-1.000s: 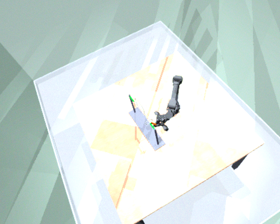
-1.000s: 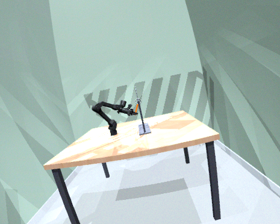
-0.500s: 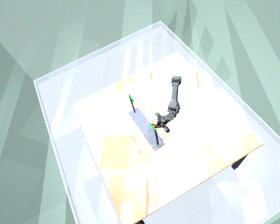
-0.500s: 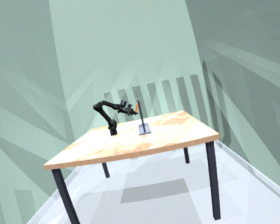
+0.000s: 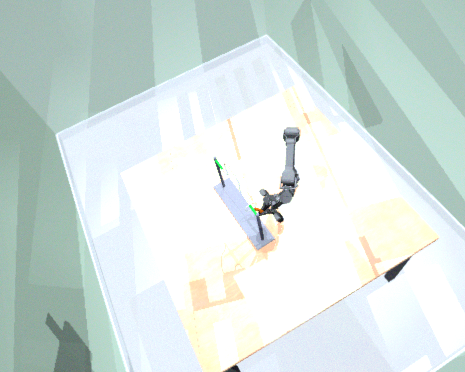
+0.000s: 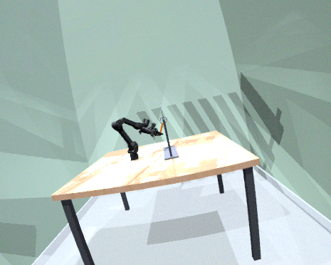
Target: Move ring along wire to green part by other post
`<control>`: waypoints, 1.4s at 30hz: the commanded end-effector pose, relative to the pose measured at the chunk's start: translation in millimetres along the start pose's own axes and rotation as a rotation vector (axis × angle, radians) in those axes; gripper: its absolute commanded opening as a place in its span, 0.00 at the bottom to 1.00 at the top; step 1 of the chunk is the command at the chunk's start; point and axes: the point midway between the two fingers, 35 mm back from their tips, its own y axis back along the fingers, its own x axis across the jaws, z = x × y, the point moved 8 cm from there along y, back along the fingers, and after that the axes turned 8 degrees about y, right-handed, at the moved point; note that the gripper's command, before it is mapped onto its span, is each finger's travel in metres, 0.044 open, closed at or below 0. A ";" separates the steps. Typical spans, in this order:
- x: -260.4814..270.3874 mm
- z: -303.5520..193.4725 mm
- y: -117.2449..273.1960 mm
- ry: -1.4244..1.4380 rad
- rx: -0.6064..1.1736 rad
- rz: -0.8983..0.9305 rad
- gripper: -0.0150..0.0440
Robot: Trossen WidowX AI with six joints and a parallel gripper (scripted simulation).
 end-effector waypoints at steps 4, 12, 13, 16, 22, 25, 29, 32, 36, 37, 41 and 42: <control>6.9 2.0 0.6 -0.006 -0.002 -0.003 0.00; 8.7 -5.3 -3.0 -0.006 -0.002 -0.003 0.00; 9.1 -6.6 -3.6 -0.006 -0.002 -0.003 0.00; 9.9 -10.9 -5.5 -0.006 -0.002 -0.003 0.00; 11.1 -17.1 -8.2 -0.006 -0.002 -0.003 0.00; 11.1 -17.1 -8.2 -0.006 -0.002 -0.003 0.00; 11.1 -17.1 -8.2 -0.006 -0.002 -0.003 0.00; 11.1 -17.1 -8.2 -0.006 -0.002 -0.003 0.00; 11.1 -17.1 -8.2 -0.006 -0.002 -0.003 0.00; 11.1 -17.1 -8.2 -0.006 -0.002 -0.003 0.00; 11.0 -16.9 -8.0 -0.001 -0.002 -0.001 0.09; 11.0 -16.9 -8.0 -0.001 -0.002 -0.001 0.13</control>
